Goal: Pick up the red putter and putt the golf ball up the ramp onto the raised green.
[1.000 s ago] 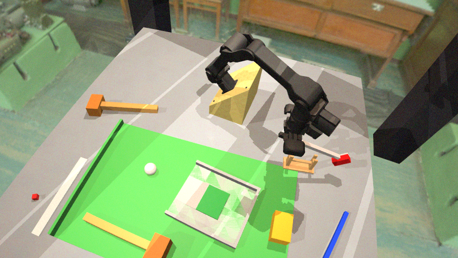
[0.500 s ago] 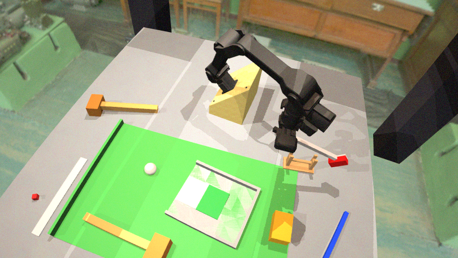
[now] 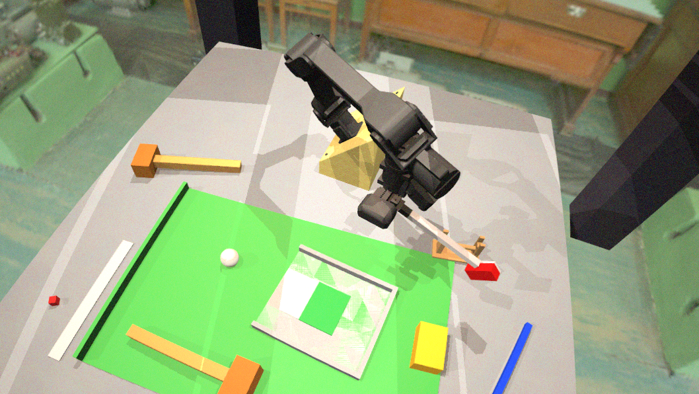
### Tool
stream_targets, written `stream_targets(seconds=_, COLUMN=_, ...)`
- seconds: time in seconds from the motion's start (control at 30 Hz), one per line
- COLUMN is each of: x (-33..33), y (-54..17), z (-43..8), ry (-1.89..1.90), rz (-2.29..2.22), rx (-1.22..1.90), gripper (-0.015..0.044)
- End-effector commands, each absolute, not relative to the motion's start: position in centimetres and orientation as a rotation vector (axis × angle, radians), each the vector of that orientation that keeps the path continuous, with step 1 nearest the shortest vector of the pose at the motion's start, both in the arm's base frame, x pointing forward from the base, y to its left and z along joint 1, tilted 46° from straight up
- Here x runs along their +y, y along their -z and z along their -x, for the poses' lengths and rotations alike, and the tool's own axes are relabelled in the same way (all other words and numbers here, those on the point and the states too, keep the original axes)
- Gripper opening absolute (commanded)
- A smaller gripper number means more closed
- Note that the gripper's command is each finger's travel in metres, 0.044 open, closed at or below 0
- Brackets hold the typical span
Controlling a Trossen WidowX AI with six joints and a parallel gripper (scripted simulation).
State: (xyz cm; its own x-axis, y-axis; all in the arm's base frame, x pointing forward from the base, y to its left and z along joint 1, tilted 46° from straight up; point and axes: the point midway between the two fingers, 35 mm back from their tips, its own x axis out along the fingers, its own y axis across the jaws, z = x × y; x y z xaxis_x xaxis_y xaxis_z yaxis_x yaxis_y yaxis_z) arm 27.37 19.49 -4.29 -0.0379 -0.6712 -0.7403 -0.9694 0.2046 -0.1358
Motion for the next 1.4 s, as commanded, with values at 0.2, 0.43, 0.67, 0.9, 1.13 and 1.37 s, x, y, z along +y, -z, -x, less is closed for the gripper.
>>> stream_targets(seconds=0.2, x=15.9, y=-0.6, z=-29.3, ry=-0.359, rz=1.382, rx=1.743, gripper=0.0000)
stream_targets(seconds=0.43, x=12.7, y=-3.6, z=-30.1, ry=-0.224, rz=1.272, rx=1.724, gripper=0.0000)
stream_targets(seconds=0.67, x=9.4, y=-6.5, z=-30.3, ry=-0.088, rz=1.162, rx=1.700, gripper=0.0000)
stream_targets(seconds=0.9, x=6.0, y=-9.1, z=-29.9, ry=0.049, rz=1.052, rx=1.670, gripper=0.0000)
stream_targets(seconds=1.13, x=2.6, y=-11.4, z=-28.9, ry=0.187, rz=0.943, rx=1.635, gripper=0.0000)
stream_targets(seconds=1.37, x=-0.6, y=-13.5, z=-27.5, ry=0.326, rz=0.836, rx=1.593, gripper=0.0000)
